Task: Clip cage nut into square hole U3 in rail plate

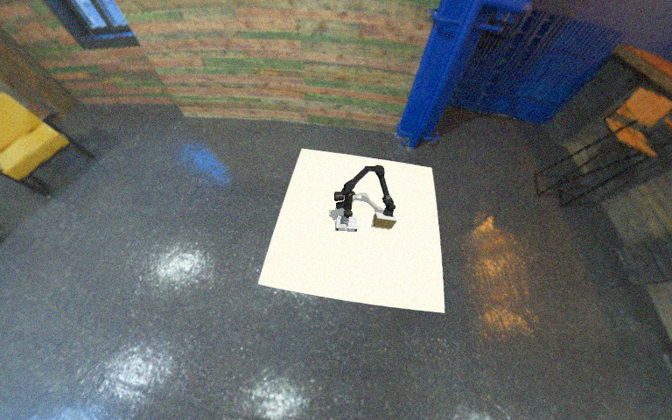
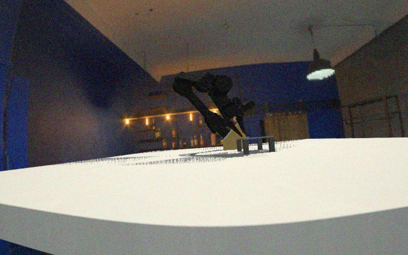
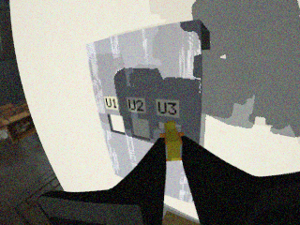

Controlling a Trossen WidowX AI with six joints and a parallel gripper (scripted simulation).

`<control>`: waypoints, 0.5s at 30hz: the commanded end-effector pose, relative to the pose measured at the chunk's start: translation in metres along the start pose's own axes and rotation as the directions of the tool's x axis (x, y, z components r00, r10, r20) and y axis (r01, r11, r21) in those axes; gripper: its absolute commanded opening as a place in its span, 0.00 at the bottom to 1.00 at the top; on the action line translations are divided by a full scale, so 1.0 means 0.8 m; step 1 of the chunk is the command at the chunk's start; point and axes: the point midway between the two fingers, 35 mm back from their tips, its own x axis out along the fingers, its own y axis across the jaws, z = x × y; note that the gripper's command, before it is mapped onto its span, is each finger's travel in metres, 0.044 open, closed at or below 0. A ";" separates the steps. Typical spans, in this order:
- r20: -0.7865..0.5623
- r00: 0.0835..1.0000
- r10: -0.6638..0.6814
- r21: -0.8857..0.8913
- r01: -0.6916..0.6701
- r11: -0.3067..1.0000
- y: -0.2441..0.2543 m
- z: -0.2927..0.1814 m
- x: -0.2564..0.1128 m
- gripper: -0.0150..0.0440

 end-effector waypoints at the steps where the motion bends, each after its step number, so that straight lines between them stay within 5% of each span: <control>1: 0.001 1.000 0.015 -0.004 -0.015 1.000 0.000 0.000 0.000 0.30; 15: 0.001 1.000 0.013 -0.004 -0.013 1.000 -0.001 0.000 0.000 0.30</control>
